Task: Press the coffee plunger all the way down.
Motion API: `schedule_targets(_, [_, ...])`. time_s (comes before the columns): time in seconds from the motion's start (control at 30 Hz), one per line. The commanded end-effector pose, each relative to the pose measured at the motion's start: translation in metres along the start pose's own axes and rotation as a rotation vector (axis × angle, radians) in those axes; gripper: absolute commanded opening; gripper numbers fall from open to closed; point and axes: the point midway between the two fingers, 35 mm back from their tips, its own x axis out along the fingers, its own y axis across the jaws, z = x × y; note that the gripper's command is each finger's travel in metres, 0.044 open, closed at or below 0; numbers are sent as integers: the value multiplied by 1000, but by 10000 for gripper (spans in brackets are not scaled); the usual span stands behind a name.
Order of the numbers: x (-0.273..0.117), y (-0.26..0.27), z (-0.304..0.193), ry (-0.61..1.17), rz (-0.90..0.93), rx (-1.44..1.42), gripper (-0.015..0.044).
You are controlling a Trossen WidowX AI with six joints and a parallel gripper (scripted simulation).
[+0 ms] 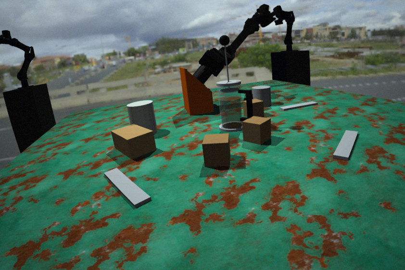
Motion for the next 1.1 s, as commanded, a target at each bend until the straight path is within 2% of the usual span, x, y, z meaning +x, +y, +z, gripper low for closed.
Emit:
schedule_targets(0.0, [2, -74, 1, 35, -128, -25, 440])
schedule_targets(0.27, [-12, -171, 7, 66, -286, -62, 440])
schedule_targets(0.7, [-37, -245, 14, 77, -431, -86, 440])
schedule_targets(0.87, [-65, -298, 16, 111, -539, -100, 440])
schedule_targets(1.07, [-82, -324, 21, 106, -602, -114, 440])
